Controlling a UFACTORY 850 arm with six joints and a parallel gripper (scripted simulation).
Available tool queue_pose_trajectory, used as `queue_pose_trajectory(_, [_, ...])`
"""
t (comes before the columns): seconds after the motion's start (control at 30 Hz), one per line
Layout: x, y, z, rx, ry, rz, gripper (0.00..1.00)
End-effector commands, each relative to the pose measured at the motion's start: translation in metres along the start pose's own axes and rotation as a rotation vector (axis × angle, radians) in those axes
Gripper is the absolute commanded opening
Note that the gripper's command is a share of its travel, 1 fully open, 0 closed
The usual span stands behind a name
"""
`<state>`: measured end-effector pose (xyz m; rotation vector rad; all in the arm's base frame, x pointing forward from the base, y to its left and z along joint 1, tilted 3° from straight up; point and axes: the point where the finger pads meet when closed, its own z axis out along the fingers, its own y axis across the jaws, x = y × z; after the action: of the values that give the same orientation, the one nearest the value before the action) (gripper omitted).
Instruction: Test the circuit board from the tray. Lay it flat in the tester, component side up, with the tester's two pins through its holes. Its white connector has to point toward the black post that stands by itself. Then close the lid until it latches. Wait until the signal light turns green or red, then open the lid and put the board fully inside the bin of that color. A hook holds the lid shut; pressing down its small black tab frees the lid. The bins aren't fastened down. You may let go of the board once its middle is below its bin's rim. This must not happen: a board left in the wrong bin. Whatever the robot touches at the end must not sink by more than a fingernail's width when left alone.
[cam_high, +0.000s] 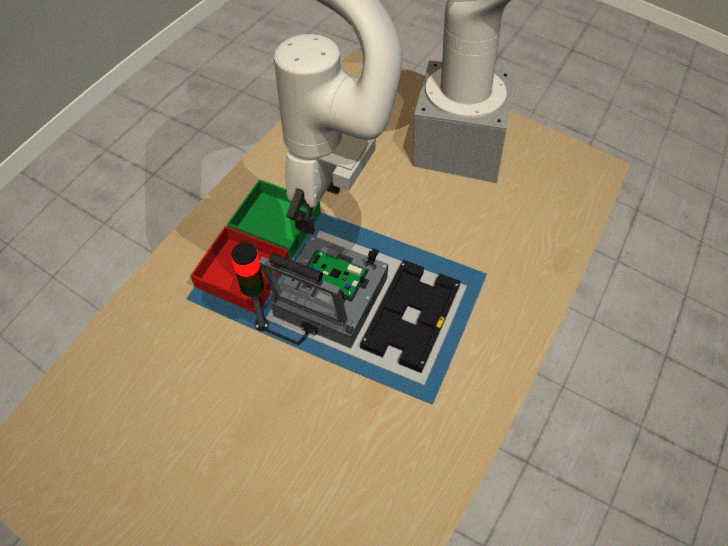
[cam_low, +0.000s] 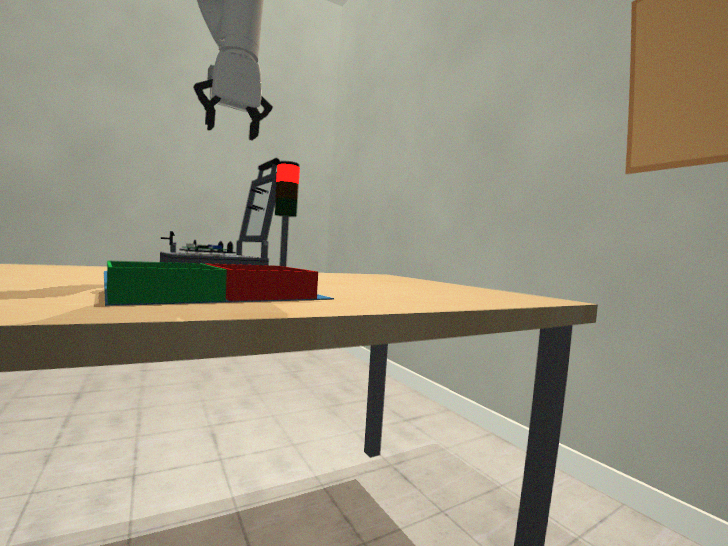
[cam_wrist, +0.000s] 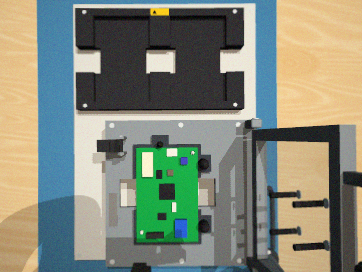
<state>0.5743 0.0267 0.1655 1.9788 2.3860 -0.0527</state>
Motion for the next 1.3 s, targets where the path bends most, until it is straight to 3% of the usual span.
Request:
queue_pose_trajectory(0.0, [0.000,-0.034,-0.002,-0.010,-0.001,0.000,1.00])
queue_pose_trajectory(0.7, [0.000,-0.045,0.005,-0.010,-0.001,0.000,1.00])
queue_pose_trajectory(1.27, [0.000,-0.044,0.082,-0.010,-0.001,0.000,1.00])
